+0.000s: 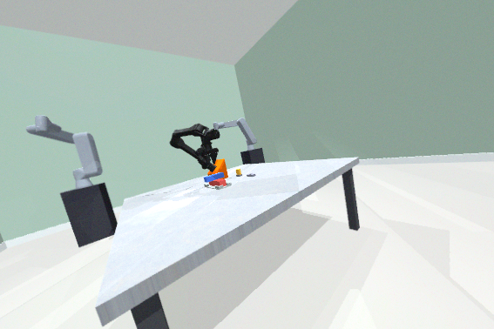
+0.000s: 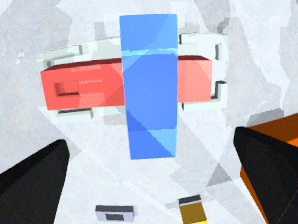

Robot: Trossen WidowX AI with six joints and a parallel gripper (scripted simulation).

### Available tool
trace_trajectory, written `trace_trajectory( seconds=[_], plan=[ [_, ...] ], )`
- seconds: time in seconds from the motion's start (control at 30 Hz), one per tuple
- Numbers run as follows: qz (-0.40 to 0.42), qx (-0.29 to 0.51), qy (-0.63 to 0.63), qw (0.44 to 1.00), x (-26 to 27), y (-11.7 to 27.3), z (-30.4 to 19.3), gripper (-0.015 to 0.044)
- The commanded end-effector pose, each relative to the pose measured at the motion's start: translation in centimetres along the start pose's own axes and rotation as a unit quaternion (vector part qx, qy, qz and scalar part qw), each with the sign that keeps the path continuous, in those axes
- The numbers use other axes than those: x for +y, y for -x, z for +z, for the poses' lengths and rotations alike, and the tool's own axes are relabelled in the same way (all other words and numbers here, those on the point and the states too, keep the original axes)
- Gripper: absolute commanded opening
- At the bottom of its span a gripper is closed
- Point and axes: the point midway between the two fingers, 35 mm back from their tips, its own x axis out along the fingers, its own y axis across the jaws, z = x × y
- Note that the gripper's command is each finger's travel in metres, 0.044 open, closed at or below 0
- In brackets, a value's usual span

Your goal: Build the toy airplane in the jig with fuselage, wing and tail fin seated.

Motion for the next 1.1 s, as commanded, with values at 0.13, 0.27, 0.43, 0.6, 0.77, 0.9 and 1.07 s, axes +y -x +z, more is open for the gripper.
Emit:
trace_trajectory(
  seconds=[0.13,0.27,0.43,0.6,0.77,0.9,1.07],
  plan=[
    [-0.005,0.000,0.249,0.968,0.0,0.0,-0.1,0.0440],
    [-0.005,0.001,0.427,0.904,0.0,0.0,-0.1,0.0440],
    [-0.005,0.002,0.627,0.779,0.1,-0.1,0.0,0.0440],
    [-0.004,0.003,0.744,0.668,0.1,-0.1,0.0,0.0440],
    [-0.004,0.003,0.744,0.668,0.1,-0.1,0.0,0.0440],
    [-0.004,0.003,0.744,0.668,0.1,-0.1,0.0,0.0440],
    [0.002,0.007,0.761,0.649,0.2,0.0,-2.5,0.0440]
  ],
)
